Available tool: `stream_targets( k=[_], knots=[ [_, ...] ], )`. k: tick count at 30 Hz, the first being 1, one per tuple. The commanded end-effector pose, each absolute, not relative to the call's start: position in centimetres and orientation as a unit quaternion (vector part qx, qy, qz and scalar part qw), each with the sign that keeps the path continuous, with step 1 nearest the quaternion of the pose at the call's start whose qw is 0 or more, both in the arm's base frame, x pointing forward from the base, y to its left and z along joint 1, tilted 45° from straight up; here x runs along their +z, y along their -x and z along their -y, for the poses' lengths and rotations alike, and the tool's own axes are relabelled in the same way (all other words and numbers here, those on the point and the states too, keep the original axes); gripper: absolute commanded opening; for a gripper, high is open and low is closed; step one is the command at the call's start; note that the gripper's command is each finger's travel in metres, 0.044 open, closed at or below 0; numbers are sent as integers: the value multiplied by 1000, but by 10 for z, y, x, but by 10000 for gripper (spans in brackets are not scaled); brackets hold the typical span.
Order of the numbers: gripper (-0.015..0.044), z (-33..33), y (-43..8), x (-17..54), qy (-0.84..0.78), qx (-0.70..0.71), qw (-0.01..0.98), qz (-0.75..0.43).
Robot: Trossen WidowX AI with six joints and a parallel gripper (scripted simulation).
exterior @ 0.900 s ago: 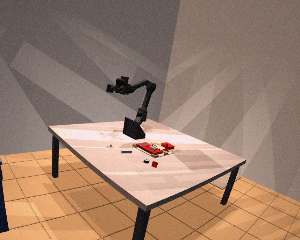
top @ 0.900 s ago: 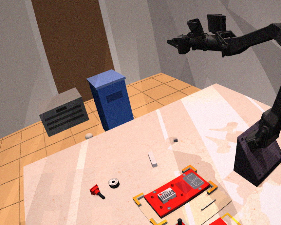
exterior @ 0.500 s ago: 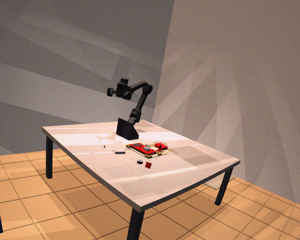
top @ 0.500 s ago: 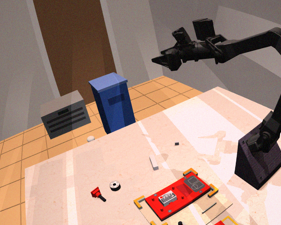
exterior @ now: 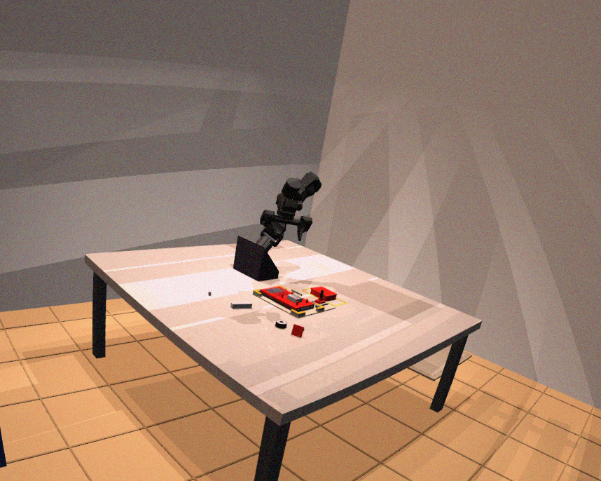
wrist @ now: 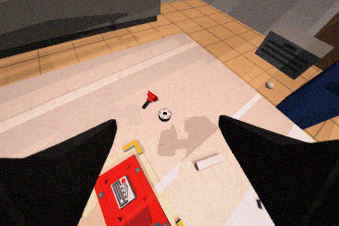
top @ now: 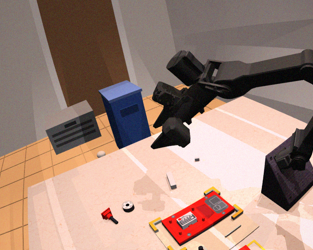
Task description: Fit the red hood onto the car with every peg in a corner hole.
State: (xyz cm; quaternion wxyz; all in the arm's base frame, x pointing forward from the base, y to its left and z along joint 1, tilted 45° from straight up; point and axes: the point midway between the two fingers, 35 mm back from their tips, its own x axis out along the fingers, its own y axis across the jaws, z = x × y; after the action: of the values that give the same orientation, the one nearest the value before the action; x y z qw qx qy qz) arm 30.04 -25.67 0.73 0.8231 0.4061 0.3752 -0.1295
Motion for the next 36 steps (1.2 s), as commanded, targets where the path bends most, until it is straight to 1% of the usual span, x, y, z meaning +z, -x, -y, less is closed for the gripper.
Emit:
stream_targets(
  k=[1,5,10,14,19,21,36],
  knots=[
    [440,207,-326,19,-398,-64,815,-416],
    [440,141,-343,30,-388,11,794,-468],
    [440,59,-345,46,-368,96,757,-531],
    [440,-4,-332,61,-345,159,719,-582],
    [440,-80,-301,83,-306,235,658,-647],
    [440,-89,-295,86,-300,244,649,-655],
    [440,-96,-297,79,-300,244,649,-655]
  ],
)
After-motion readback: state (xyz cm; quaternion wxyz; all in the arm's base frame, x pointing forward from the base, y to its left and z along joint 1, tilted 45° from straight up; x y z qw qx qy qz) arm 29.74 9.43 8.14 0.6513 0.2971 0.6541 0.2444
